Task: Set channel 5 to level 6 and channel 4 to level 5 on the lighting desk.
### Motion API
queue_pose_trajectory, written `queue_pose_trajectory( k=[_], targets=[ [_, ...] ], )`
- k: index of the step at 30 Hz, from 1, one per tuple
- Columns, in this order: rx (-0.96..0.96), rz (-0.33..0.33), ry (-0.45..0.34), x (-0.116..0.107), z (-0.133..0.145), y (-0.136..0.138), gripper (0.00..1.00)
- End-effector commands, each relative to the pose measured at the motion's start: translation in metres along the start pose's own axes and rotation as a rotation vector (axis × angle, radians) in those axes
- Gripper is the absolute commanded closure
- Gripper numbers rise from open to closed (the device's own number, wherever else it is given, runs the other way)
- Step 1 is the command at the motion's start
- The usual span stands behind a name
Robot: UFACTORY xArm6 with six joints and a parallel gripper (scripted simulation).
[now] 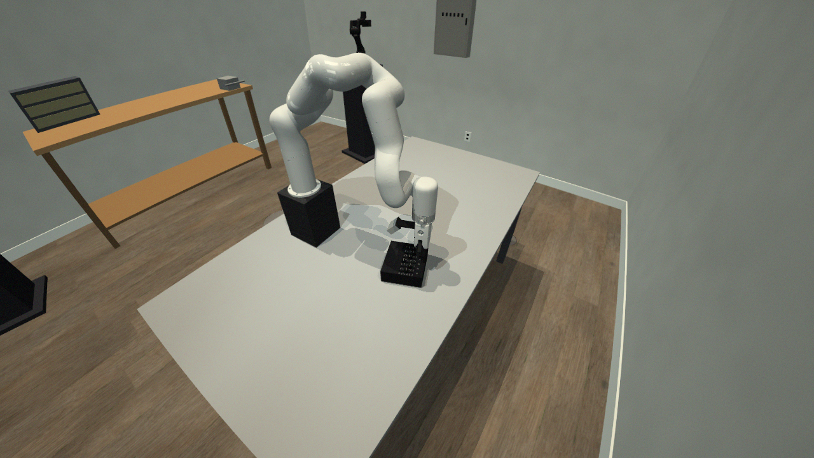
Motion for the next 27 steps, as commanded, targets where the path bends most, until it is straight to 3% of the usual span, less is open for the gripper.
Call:
queue_pose_trajectory(
  k=[1, 27],
  targets=[
    [0.000, -0.002, -0.004, -0.0014, 0.0013, -0.0006, 1.00],
    [0.000, -0.002, -0.004, -0.0013, -0.0043, 0.0007, 1.00]
  ],
)
Point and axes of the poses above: the point where the finger pads meet when closed, its own x axis out along the fingers, its own y axis across the jaws, z = x × y, the point moved 7 cm from there along -x, back along the fingers, and after that the axes turned 13 degrees about -x, right-handed, at the moved point
